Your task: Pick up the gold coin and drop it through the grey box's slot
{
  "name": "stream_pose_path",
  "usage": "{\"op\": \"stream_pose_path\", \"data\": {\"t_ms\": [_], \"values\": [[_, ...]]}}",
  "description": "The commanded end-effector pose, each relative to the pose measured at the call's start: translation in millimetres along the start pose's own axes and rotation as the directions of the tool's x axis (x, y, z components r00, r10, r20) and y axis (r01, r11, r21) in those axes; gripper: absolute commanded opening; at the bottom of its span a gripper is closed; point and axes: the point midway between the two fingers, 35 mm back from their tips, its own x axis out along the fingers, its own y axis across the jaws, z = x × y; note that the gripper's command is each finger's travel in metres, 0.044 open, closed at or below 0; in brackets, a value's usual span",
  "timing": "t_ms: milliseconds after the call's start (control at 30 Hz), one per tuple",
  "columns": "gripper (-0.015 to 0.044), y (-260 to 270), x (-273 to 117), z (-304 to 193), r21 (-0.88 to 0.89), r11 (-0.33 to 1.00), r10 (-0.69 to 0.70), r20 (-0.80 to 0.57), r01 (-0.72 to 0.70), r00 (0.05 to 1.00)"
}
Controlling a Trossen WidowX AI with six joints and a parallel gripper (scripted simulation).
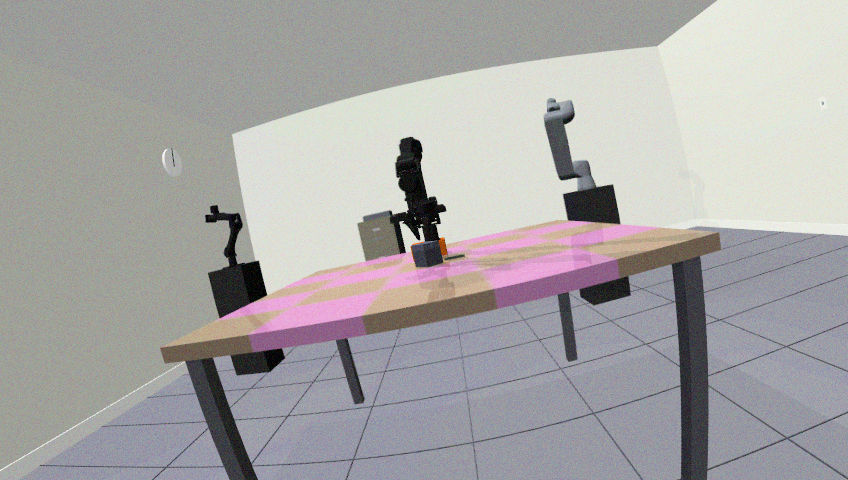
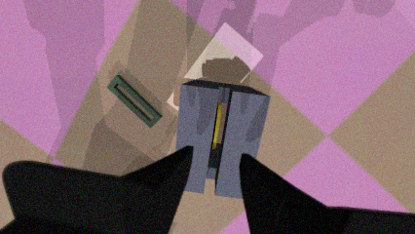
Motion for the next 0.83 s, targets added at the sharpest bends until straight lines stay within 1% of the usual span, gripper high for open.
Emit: {"op": "stream_pose_path", "data": {"t_ms": [0,267,333,367,433,800], "values": [[0.0161,0,0,0,0.0,1.0,0.0,0.0,0.0,1.0],[0.0371,0,-20,0,0.0,1.0,0.0,0.0,0.0,1.0],[0.0423,1,-40,-1,0.0,1.0,0.001,-0.001,-0.001,1.0],[0.044,1,-52,-2,0.0,1.0,0.002,-0.002,-0.002,1.0],[0.044,2,-61,-3,0.0,1.0,0.003,-0.003,-0.003,1.0],[0.044,2,-61,-3,0.0,1.0,0.003,-0.003,-0.003,1.0]]}}
